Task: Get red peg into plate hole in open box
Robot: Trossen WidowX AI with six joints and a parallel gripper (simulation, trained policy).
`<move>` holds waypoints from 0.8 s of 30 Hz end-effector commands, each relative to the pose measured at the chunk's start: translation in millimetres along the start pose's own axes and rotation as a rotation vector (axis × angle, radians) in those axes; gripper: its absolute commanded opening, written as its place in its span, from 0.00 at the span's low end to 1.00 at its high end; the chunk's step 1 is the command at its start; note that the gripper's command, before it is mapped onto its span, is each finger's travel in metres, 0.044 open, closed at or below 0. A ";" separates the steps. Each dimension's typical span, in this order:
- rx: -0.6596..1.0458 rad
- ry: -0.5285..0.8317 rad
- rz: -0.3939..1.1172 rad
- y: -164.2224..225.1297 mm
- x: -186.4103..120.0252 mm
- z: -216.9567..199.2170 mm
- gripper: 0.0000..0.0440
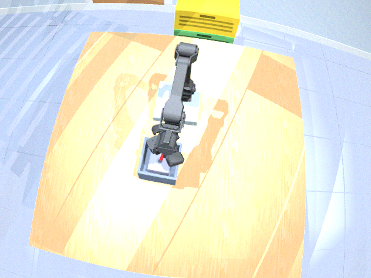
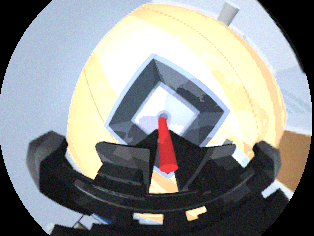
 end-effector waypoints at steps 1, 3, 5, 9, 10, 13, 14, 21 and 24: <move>-0.008 0.006 0.012 -1.9 7.3 1.2 0.01; -0.013 0.017 0.021 -2.1 12.6 0.5 0.00; -0.020 0.027 0.029 -2.6 17.6 -0.1 0.03; -0.039 0.040 0.040 -5.2 24.5 -0.4 0.22; -0.046 0.044 0.042 -5.9 25.3 -0.6 0.27; -0.066 0.062 0.058 -6.1 27.6 -1.0 0.31; -0.071 0.066 0.059 -7.3 27.9 -0.4 0.31; -0.113 0.067 0.064 -22.4 26.0 11.4 0.27; -0.130 0.063 0.067 -29.5 25.8 16.9 0.25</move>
Point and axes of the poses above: the point midway between the two fingers, 35 mm back from their tips, its own x axis out along the fingers, its own z axis across the jaws, y = z × x, the point moved 1 cm from there along -x, back along the fingers, and after that the axes turned 8 degrees about -x, right-handed, at the moved point
